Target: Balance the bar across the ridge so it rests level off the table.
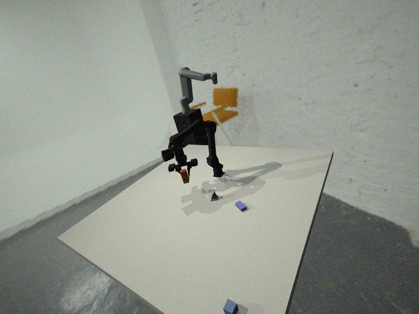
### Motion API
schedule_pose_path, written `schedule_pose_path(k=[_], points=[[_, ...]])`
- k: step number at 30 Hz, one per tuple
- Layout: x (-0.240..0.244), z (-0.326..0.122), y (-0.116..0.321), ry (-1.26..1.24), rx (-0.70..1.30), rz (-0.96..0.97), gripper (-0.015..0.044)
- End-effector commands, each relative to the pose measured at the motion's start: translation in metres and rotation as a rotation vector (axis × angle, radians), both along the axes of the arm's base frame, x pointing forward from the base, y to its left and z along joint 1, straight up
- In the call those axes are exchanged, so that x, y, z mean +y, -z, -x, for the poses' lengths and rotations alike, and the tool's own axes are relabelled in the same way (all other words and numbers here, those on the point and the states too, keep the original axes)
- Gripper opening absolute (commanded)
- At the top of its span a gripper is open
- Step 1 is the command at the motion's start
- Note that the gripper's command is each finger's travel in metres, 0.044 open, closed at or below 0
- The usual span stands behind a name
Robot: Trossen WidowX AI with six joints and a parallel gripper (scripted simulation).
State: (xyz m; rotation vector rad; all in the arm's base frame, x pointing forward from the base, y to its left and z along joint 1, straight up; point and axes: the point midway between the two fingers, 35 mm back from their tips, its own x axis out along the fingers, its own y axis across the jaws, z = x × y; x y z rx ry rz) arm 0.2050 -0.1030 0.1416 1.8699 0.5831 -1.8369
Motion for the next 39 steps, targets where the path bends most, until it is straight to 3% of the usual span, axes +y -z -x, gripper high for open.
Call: schedule_pose_path(k=[1, 39], points=[[0.008, -0.004, 0.0, -0.173, 0.002, 0.0, 0.0], [0.065, -0.032, -0.002, -1.685, 0.013, 0.033, 0.0]])
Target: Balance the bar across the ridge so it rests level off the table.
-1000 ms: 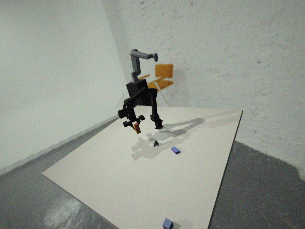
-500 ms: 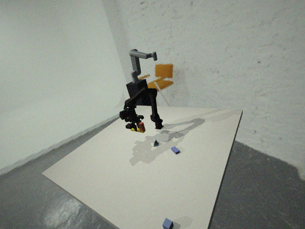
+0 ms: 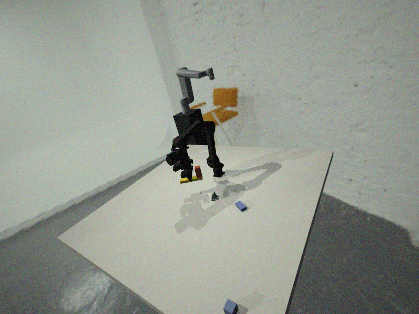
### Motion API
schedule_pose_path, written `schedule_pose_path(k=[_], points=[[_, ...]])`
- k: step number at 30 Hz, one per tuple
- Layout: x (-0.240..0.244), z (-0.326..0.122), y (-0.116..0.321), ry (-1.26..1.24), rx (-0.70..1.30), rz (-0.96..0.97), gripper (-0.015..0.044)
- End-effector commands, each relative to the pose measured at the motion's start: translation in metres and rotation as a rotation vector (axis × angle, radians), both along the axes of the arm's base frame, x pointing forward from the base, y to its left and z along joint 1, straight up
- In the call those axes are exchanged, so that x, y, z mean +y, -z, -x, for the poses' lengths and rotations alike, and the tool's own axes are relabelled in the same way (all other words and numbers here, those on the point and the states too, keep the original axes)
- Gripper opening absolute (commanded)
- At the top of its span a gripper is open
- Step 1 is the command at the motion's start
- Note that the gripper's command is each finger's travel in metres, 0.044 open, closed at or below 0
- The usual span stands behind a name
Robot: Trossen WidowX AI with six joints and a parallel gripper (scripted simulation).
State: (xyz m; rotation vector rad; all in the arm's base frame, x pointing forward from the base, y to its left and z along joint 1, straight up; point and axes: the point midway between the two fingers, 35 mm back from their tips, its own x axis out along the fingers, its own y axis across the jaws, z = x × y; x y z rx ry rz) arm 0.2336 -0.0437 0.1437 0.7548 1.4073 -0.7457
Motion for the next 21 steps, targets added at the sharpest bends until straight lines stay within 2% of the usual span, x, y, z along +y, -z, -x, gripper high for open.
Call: schedule_pose_path(k=[1, 21], points=[[0.008, -0.004, 0.0, -0.179, 0.003, 0.001, 0.0], [0.041, -0.02, -0.001, -0.975, 0.004, 0.02, 0.0]])
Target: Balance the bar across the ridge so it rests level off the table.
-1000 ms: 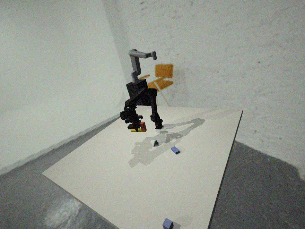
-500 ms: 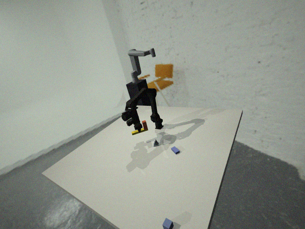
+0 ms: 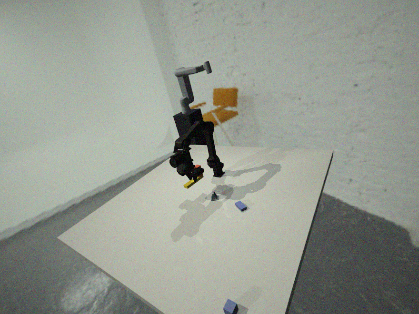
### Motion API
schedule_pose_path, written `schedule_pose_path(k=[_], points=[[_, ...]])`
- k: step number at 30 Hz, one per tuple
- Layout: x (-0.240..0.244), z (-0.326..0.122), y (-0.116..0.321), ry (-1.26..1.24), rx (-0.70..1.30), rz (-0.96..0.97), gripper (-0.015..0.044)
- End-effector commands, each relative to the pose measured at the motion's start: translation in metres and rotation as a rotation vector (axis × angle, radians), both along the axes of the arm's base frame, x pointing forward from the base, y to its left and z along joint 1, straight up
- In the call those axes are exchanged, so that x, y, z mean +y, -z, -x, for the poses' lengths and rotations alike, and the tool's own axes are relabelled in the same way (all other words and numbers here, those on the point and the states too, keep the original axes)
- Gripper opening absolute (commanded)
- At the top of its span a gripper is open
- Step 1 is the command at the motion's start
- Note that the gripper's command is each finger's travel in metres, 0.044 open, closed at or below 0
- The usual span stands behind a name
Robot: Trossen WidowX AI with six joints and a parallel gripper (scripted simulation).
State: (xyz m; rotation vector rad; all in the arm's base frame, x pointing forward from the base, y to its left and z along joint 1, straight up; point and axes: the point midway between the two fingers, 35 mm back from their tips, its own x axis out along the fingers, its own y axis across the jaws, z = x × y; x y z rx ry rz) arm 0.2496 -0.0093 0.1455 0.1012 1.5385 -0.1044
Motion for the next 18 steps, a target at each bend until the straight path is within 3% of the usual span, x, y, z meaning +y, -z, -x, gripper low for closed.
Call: schedule_pose_path(k=[1, 18], points=[[0.009, -0.005, 0.0, -0.181, 0.002, 0.001, 0.0], [0.047, -0.017, -0.001, -0.857, 0.0, 0.018, 0.0]])
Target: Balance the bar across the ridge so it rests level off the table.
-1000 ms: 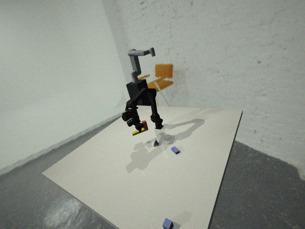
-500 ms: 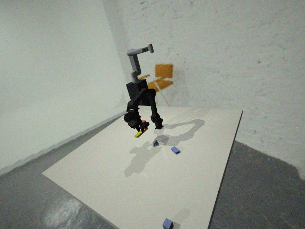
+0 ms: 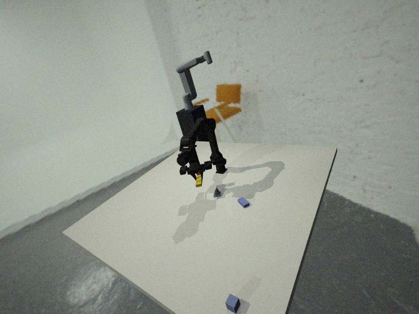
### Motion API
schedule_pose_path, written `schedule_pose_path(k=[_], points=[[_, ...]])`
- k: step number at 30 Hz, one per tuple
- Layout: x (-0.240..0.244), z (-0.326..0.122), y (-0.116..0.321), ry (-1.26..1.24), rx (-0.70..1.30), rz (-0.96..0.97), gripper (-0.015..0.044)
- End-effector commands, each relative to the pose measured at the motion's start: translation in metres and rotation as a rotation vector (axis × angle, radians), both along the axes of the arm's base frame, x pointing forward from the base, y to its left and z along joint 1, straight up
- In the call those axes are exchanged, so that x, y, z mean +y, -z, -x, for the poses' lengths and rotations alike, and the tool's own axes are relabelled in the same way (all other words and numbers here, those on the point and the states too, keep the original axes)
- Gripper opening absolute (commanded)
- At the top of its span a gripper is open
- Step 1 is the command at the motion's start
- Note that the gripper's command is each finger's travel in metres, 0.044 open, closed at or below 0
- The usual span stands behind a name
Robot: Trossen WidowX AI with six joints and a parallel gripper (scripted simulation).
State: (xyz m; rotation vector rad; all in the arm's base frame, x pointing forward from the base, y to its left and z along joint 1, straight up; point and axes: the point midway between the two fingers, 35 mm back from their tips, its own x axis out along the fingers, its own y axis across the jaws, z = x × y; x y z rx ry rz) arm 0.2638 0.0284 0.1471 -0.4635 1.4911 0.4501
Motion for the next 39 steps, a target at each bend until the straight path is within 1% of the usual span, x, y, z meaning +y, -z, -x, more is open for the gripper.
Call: schedule_pose_path(k=[1, 18, 29, 34, 39], points=[[0.012, -0.004, 0.0, -0.18, 0.002, 0.002, 0.0], [0.063, -0.006, 0.0, -0.857, -0.002, 0.017, 0.0], [0.101, 0.007, 0.0, -1.294, -0.006, 0.027, 0.0], [0.116, 0.02, 0.001, -1.465, -0.008, 0.03, 0.0], [0.118, 0.029, 0.001, -1.513, -0.008, 0.031, 0.0]])
